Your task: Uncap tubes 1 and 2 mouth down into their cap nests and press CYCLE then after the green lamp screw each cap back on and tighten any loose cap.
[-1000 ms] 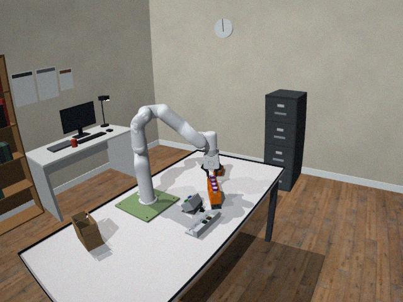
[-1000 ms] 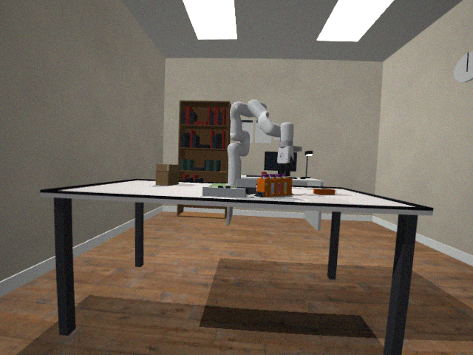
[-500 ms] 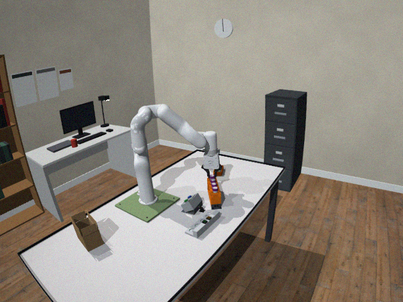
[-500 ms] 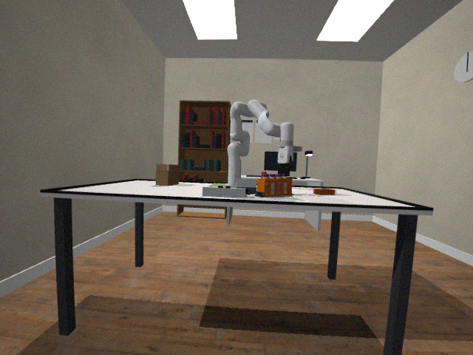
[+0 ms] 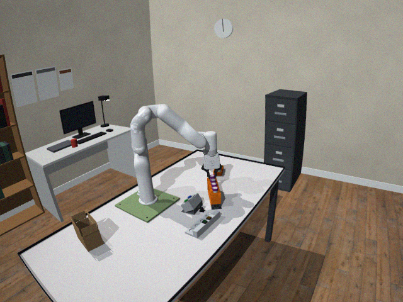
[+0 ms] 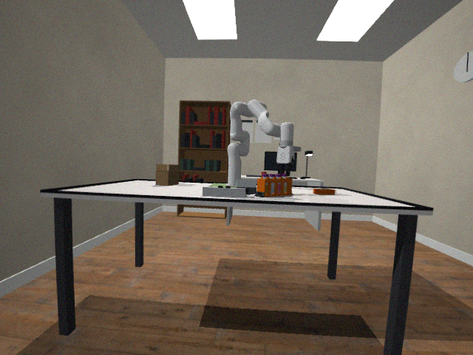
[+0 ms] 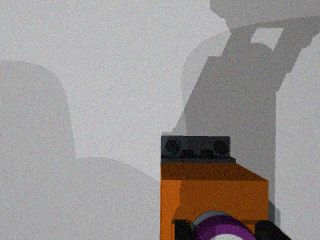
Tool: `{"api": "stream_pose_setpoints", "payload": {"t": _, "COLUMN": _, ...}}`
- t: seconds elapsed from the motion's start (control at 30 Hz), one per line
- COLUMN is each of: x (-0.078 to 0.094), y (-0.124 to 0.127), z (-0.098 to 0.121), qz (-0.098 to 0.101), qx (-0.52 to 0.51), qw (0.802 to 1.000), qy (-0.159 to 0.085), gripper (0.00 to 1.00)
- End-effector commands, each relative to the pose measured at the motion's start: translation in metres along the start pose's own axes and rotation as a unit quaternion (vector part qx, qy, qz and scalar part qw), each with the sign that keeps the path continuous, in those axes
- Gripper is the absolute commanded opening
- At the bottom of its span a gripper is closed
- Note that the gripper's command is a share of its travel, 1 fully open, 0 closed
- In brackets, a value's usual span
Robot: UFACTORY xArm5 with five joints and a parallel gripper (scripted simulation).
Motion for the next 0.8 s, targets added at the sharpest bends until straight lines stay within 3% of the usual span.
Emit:
{"api": "stream_pose_setpoints", "payload": {"t": 0.0, "x": -0.0013, "y": 0.0007, "z": -0.0006, "qz": 0.002, "qx": -0.129, "qw": 0.992, "qy": -0.003, "gripper": 0.0}}
{"api": "stream_pose_setpoints", "payload": {"t": 0.27, "x": -0.0013, "y": 0.0007, "z": -0.0006, "qz": 0.002, "qx": -0.129, "qw": 0.992, "qy": -0.003, "gripper": 0.0}}
{"api": "stream_pose_setpoints", "payload": {"t": 0.3, "x": -0.0013, "y": 0.0007, "z": -0.0006, "qz": 0.002, "qx": -0.129, "qw": 0.992, "qy": -0.003, "gripper": 0.46}}
{"api": "stream_pose_setpoints", "payload": {"t": 0.7, "x": -0.0013, "y": 0.0007, "z": -0.0006, "qz": 0.002, "qx": -0.129, "qw": 0.992, "qy": -0.003, "gripper": 0.46}}
{"api": "stream_pose_setpoints", "payload": {"t": 0.77, "x": -0.0023, "y": 0.0007, "z": -0.0007, "qz": 0.002, "qx": -0.046, "qw": 0.999, "qy": -0.002, "gripper": 0.46}}
Point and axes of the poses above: the point where the finger pads meet when closed, its own x axis out along the fingers, its own y axis across the jaws, z = x × y, the point moved 9 cm from there along -x, back along the fingers
